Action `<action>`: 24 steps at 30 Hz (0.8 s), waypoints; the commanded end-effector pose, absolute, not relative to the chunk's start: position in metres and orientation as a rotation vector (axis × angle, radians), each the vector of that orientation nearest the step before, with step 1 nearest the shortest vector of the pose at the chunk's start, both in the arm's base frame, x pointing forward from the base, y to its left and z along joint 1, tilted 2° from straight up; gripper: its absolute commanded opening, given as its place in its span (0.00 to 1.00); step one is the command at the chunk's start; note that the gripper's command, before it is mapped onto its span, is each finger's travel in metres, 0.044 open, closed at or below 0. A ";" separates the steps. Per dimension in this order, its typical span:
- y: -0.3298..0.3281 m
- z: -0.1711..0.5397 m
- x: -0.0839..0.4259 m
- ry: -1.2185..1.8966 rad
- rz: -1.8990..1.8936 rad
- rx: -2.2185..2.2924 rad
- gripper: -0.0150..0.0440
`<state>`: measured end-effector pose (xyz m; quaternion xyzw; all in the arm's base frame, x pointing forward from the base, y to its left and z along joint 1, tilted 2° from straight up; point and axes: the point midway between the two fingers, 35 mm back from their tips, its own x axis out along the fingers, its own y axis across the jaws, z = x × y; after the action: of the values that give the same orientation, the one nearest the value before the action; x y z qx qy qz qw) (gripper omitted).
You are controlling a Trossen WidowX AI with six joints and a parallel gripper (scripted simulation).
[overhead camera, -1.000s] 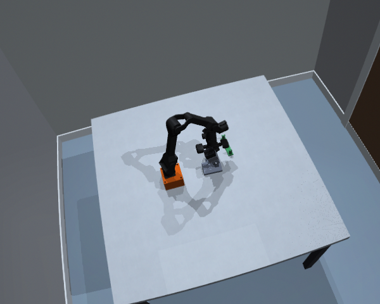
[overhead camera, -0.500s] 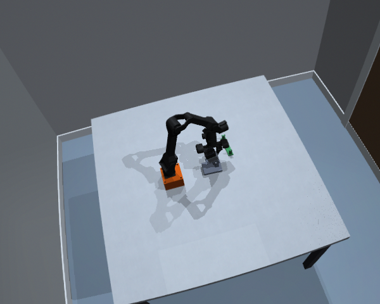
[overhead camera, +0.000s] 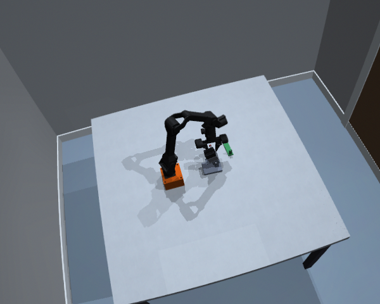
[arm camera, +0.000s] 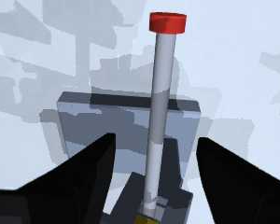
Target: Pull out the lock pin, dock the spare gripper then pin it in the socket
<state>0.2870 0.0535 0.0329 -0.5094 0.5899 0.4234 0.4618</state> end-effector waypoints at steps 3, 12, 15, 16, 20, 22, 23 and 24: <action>0.062 0.045 0.288 1.451 1.042 -1.253 0.59; 0.074 0.064 0.291 1.451 1.043 -1.260 0.59; 0.078 0.070 0.292 1.451 1.043 -1.262 0.59; 0.080 0.072 0.292 1.451 1.043 -1.263 0.59; 0.085 0.081 0.293 1.450 1.043 -1.266 0.59; 0.088 0.086 0.294 1.449 1.042 -1.268 0.59; 0.089 0.088 0.294 1.448 1.042 -1.269 0.59; 0.091 0.091 0.294 1.447 1.041 -1.270 0.59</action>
<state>0.2942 0.0856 0.0847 -0.5163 0.5871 0.4224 0.4586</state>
